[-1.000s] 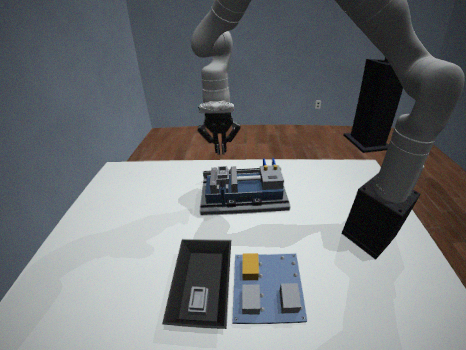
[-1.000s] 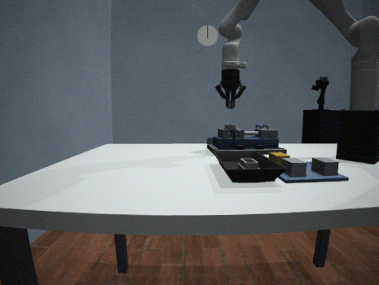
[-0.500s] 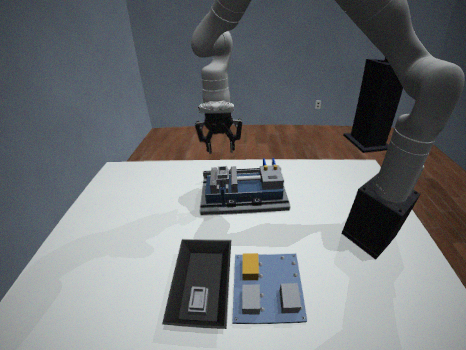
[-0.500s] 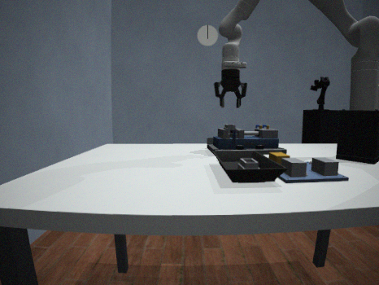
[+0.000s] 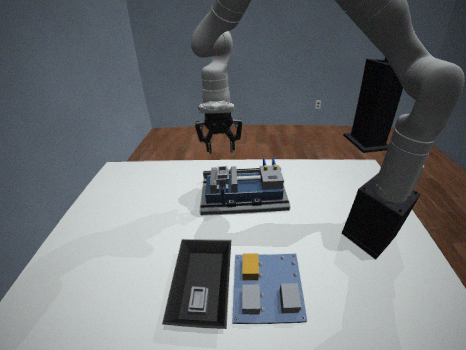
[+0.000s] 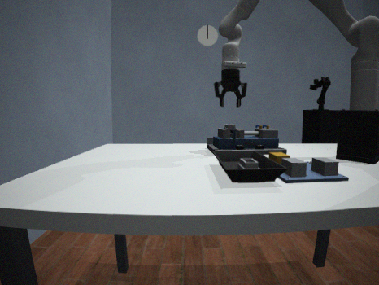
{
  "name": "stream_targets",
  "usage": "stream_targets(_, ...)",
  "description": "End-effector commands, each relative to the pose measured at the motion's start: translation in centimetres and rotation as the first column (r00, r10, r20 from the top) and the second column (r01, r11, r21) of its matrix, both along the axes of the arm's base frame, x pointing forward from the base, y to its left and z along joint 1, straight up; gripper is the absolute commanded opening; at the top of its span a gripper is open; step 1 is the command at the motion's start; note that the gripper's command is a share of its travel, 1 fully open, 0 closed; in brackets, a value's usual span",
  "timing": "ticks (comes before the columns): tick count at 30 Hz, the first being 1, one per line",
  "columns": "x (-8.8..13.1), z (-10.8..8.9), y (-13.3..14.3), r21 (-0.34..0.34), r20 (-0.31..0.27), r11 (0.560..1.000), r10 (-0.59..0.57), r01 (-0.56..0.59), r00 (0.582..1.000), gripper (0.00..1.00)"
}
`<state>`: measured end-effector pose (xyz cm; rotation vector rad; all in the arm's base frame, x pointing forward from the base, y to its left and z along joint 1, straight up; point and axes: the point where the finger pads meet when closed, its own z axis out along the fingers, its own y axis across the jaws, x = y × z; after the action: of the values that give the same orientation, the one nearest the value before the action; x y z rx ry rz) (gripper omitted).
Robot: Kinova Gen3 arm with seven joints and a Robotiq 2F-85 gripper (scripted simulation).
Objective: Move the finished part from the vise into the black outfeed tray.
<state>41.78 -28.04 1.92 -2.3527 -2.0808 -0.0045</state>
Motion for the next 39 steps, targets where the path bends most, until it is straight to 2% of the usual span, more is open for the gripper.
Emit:
stream_targets(1, 0.1, 0.1, 0.0, -0.001, 0.002, 1.0, 0.0, 0.0, 1.0, 0.67)
stream_targets(21, 0.1, -0.7, 0.0, -0.001, 0.002, 1.0, 0.0, 0.0, 1.0, 0.67)
stream_targets(39, 0.1, -3.4, 0.0, -0.001, 0.002, 1.0, 0.0, 0.0, 1.0, 0.67)
